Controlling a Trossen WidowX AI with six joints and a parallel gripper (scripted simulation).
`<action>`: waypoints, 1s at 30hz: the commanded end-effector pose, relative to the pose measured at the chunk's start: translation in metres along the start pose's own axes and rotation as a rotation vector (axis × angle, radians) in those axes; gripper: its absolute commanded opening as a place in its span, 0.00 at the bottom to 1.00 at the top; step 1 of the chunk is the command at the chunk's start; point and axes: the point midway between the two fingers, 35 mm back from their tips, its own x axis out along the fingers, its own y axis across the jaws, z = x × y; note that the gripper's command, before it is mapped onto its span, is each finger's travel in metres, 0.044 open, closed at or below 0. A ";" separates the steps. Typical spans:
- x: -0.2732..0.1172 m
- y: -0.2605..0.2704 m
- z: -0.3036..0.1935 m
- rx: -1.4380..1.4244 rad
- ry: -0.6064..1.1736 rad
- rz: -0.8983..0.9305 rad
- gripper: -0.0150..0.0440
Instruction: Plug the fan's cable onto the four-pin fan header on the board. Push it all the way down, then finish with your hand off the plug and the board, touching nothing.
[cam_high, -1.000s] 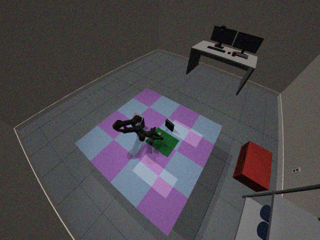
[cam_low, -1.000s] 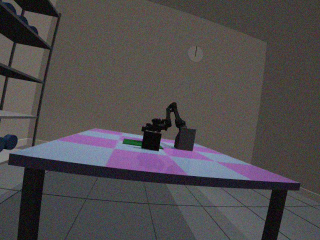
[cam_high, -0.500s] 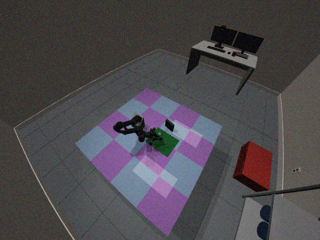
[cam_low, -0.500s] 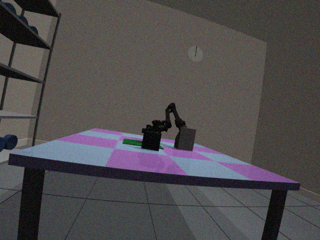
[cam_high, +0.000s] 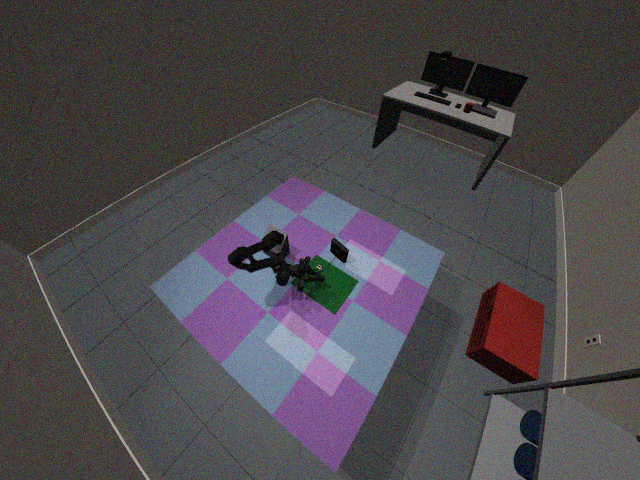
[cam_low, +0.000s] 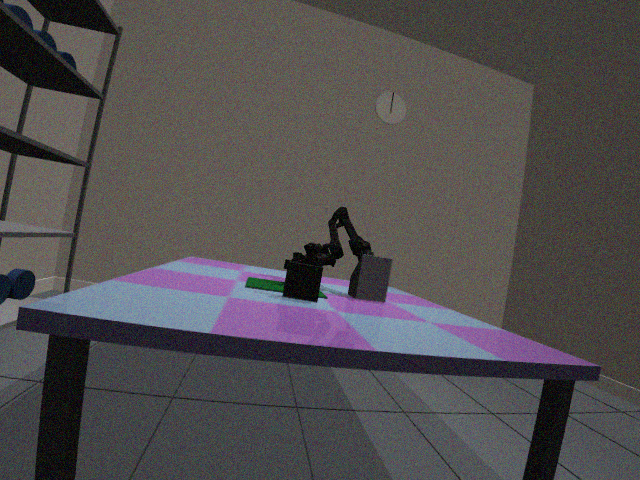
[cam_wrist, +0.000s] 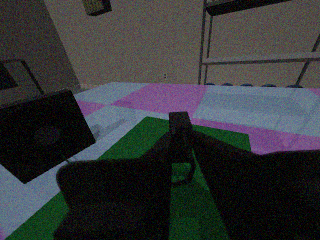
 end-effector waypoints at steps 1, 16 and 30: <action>0.001 -0.001 -0.003 -0.007 -0.006 0.001 0.25; 0.003 -0.001 -0.016 -0.007 -0.006 0.001 0.25; 0.005 -0.001 -0.027 -0.007 -0.005 0.001 0.25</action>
